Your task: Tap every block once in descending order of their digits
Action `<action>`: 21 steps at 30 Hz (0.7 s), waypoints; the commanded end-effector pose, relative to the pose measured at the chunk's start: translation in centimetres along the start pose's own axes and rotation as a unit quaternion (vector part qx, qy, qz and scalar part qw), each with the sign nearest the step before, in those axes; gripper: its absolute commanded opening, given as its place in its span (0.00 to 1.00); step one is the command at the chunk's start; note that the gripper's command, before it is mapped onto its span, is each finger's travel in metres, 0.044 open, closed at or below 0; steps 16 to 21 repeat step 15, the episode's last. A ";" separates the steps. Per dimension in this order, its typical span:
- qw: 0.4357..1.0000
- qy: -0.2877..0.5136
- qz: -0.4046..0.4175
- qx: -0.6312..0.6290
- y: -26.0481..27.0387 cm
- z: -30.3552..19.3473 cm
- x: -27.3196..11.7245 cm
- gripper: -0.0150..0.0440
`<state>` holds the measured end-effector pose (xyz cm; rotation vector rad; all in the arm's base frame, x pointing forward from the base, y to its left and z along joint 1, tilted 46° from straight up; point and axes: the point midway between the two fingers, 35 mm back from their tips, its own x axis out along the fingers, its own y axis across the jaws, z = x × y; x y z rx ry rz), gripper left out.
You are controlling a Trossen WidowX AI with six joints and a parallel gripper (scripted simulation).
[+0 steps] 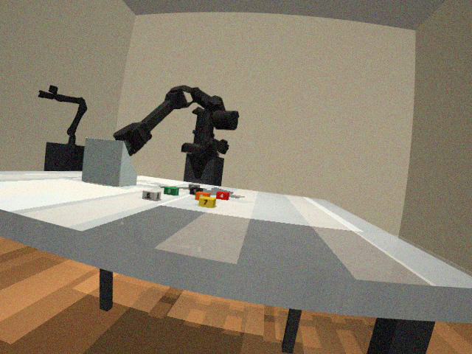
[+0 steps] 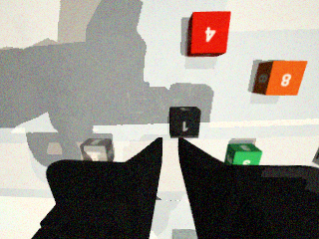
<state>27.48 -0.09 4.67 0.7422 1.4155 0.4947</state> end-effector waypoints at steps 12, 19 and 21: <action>1.000 -0.005 -0.001 -0.011 13.9 -3.2 -7.5 0.93; 1.000 -0.005 -0.001 -0.011 13.9 -3.2 -7.5 0.93; 1.000 -0.005 -0.001 -0.011 13.9 -3.2 -7.5 0.93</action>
